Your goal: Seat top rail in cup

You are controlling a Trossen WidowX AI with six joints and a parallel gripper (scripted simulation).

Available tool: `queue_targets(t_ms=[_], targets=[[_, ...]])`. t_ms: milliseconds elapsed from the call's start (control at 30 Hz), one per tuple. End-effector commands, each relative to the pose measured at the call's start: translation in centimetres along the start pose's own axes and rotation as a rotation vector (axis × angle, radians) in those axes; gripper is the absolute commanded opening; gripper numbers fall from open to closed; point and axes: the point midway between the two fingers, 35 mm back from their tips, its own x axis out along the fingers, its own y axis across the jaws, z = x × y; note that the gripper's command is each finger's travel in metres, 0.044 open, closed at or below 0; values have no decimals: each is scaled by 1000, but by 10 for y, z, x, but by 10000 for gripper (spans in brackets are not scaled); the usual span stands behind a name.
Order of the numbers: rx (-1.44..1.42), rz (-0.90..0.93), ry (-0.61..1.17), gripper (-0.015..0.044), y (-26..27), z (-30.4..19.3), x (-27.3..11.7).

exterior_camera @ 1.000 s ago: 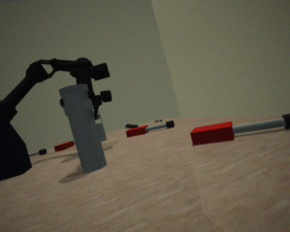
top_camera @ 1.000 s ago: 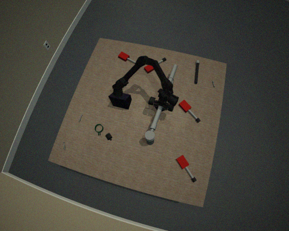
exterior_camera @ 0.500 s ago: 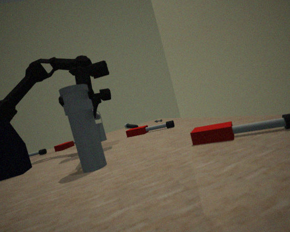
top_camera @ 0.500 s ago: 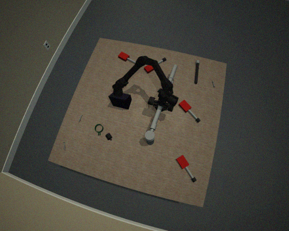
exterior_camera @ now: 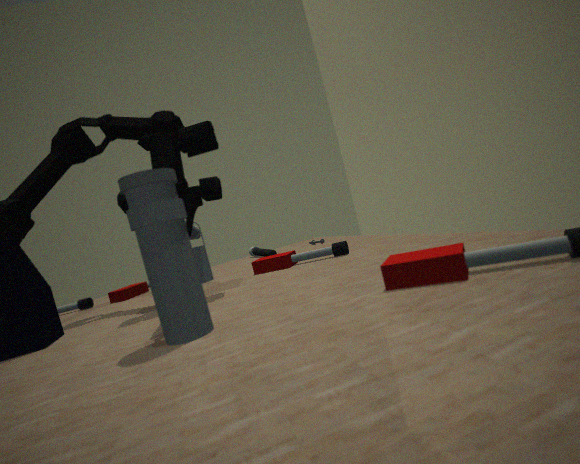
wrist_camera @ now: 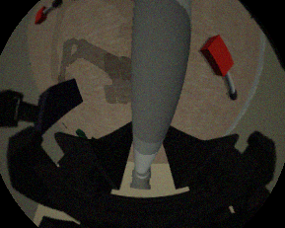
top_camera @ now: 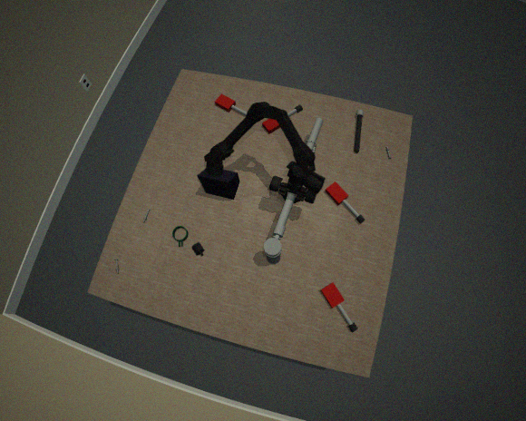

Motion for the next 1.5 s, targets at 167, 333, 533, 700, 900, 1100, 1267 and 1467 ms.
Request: queue_targets(t_ms=[167, 333, 533, 700, 900, 1100, 1267, 1467], targets=[[20, -17, 28, 0, -1, -14, -7], [0, 0, 0, 0, 0, 0, 0], [0, 0, 0, 0, -1, 2, -1], [0, 0, 0, 0, -1, 5, -3], [0, 0, 0, 0, -3, 8, -7], [0, 0, 0, 0, -5, 11, -10], [0, 0, 0, 0, -6, 13, -12], [0, 0, 0, 0, -7, 15, -14]])
